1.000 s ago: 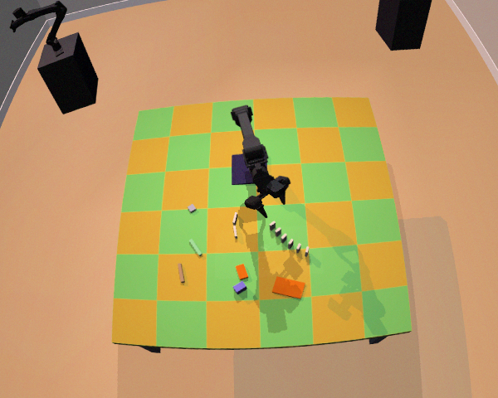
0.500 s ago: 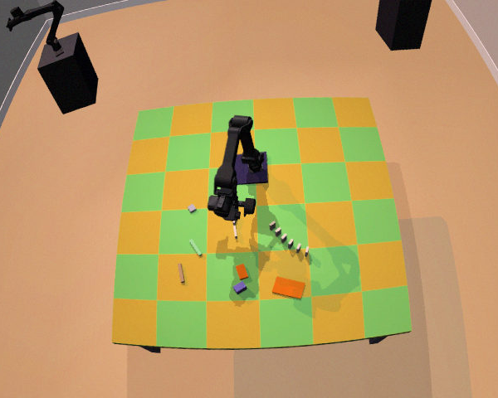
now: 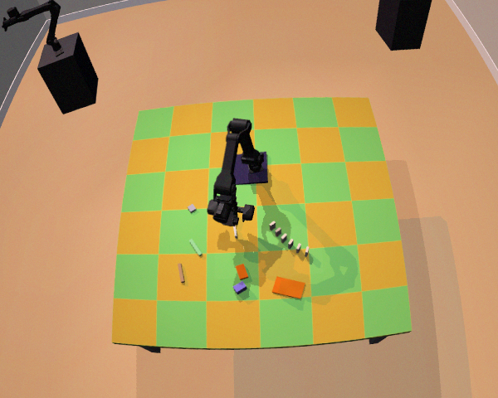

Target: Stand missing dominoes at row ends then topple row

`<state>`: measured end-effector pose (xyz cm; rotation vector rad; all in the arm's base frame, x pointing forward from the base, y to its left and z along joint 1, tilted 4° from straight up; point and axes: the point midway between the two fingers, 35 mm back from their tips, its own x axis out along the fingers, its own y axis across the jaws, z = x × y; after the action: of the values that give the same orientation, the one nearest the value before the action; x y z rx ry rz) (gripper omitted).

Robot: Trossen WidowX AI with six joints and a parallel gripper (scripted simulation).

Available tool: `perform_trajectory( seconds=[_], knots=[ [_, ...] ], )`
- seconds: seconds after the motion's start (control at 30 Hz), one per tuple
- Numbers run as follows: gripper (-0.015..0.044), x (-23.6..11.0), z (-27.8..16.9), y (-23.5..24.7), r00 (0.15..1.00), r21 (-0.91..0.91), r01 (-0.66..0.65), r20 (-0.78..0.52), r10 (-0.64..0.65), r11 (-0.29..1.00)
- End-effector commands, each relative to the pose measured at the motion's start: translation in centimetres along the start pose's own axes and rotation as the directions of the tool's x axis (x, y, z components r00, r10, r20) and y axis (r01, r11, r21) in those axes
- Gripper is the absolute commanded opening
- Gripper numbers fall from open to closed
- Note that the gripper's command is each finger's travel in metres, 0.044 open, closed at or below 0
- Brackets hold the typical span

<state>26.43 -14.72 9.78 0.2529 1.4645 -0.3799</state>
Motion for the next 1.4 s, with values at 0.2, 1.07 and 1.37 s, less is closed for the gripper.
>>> perform_trajectory(
  seconds=[0.2, 1.07, 1.37],
  knots=[
    [0.0440, 3.4, -0.6, 0.0, 1.000, 0.005, 0.002, -0.021, -0.002, 1.000],
    [0.0151, 4.8, -0.6, 0.0, 1.000, 0.005, 0.002, -0.021, -0.002, 1.000],
    [0.0028, 4.8, -0.6, 0.0, 1.000, 0.005, 0.002, -0.021, -0.002, 1.000]
  ],
)
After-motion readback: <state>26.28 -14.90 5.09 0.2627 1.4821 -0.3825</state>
